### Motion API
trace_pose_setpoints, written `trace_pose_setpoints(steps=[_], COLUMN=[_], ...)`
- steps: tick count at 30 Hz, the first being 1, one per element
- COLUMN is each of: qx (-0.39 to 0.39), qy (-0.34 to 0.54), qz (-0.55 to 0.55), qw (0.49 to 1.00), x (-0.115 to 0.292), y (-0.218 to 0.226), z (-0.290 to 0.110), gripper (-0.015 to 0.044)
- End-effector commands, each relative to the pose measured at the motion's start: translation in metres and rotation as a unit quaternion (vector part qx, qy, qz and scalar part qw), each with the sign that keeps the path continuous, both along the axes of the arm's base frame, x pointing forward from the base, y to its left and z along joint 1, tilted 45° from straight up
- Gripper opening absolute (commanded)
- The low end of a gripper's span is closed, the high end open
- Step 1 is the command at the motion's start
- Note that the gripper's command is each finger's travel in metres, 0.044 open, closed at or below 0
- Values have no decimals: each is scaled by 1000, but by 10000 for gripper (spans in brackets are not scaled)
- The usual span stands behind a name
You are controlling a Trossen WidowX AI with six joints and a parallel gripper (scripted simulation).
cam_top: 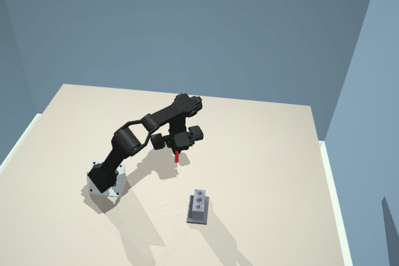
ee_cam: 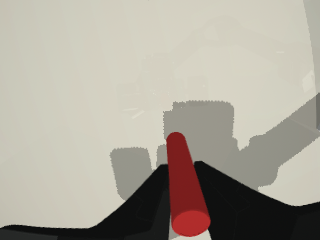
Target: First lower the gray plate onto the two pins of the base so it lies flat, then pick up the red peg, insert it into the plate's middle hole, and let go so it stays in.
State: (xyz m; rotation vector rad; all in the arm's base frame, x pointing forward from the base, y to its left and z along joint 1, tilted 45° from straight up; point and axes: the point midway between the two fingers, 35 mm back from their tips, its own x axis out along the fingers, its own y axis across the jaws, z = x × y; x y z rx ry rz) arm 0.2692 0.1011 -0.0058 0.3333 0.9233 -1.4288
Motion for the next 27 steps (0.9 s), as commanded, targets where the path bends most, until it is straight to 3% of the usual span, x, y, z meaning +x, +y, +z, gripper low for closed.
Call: trace_pose_setpoints(steps=[1, 27], qx=[6, 12], qy=[-7, -10], qz=[3, 5], qw=[1000, 1000], x=[11, 52], y=[-5, -52], z=[10, 55], gripper=[0, 0])
